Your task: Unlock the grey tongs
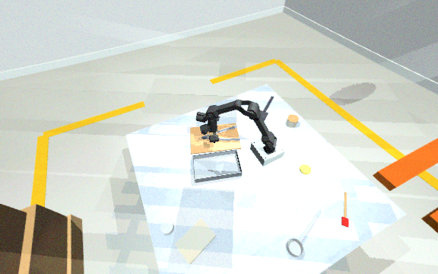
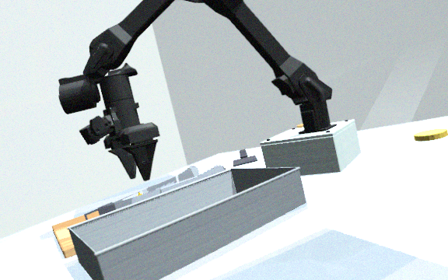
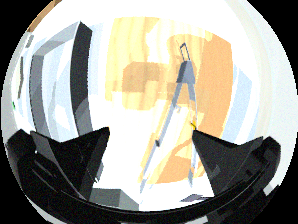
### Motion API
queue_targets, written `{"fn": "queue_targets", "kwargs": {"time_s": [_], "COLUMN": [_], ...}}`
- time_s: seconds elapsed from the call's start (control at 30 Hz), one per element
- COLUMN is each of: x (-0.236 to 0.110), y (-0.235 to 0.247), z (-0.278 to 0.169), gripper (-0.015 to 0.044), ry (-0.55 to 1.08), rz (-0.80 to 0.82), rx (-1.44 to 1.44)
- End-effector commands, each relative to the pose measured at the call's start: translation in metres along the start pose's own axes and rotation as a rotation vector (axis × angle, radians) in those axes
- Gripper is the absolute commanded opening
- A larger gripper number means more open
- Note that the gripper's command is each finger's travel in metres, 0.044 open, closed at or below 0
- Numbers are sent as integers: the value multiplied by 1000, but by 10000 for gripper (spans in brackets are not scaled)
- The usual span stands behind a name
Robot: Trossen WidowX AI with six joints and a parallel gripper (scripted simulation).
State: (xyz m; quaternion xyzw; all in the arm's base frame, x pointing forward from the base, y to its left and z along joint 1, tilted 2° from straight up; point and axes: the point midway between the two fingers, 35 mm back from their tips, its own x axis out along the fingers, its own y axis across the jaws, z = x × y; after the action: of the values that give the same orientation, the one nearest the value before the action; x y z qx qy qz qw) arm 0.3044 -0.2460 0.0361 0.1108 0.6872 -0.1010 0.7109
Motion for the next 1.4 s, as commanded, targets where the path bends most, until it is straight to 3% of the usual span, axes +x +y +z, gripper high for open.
{"fn": "queue_targets", "kwargs": {"time_s": [0.0,0.13,0.37,0.6,1.37], "x": [-31,-51,-54,-102,-104], "y": [63,101,101,100,100], "z": [-2,-11,-11,-10,-10], "gripper": [440,440,440,440,440], "ry": [3,7,7,-11,-12], "rz": [5,7,7,4,4], "rx": [-15,-16,-17,-32,-32]}}
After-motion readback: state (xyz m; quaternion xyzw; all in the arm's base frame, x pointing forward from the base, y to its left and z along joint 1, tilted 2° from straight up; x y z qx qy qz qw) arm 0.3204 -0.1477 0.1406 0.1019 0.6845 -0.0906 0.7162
